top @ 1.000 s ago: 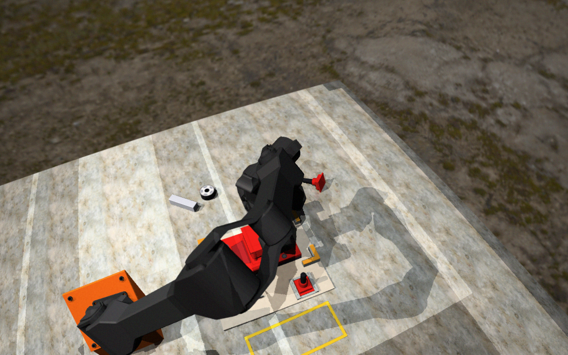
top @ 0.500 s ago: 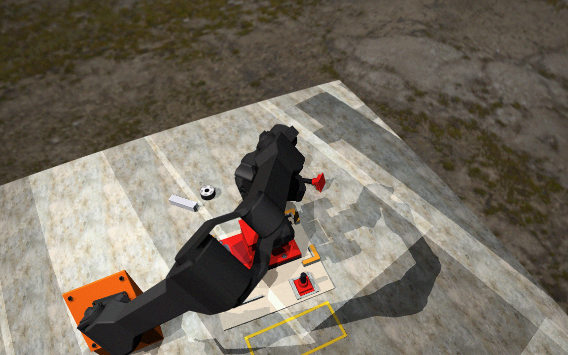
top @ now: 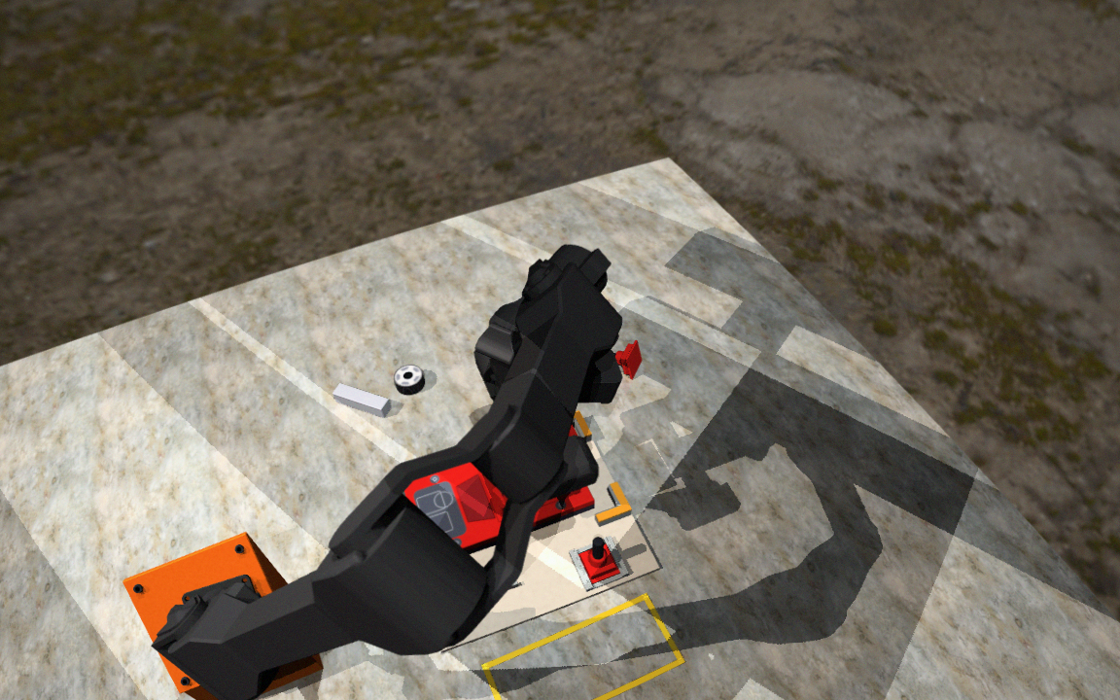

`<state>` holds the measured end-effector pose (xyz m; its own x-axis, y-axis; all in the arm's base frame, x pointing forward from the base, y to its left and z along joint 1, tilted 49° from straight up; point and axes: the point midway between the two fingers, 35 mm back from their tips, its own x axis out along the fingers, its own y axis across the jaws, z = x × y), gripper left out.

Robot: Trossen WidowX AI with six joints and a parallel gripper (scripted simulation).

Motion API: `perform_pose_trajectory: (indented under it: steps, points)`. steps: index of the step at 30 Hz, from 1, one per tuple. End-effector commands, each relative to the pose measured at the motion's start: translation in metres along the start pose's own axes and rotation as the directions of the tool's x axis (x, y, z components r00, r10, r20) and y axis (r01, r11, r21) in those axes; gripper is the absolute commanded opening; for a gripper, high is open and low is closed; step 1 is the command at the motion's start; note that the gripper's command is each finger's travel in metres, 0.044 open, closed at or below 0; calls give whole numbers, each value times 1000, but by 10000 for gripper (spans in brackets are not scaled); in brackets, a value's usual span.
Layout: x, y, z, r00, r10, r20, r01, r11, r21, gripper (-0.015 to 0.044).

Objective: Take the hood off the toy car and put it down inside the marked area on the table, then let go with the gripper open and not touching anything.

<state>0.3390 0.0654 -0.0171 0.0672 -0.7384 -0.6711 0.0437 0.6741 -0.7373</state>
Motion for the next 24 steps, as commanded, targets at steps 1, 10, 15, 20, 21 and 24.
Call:
perform_pose_trajectory:
  steps: [1, 10, 15, 20, 21, 24]
  points:
    - [-3, -22, 2, 1000, -2, 3, 2, 1000, -9, 0]
    - [-6, -65, 3, 1000, 2, 3, -2, 1000, -8, 0]
    - [-7, -88, 1, 1000, 2, 3, -2, 1000, -7, 0]
    - [-7, -111, -2, 1000, 1, 3, -1, 1000, -6, 0]
    - [-7, -116, -3, 1000, 0, 3, 0, 1000, -6, 0]
    - [-8, -129, -6, 1000, -2, 2, 2, 1000, -5, 0]
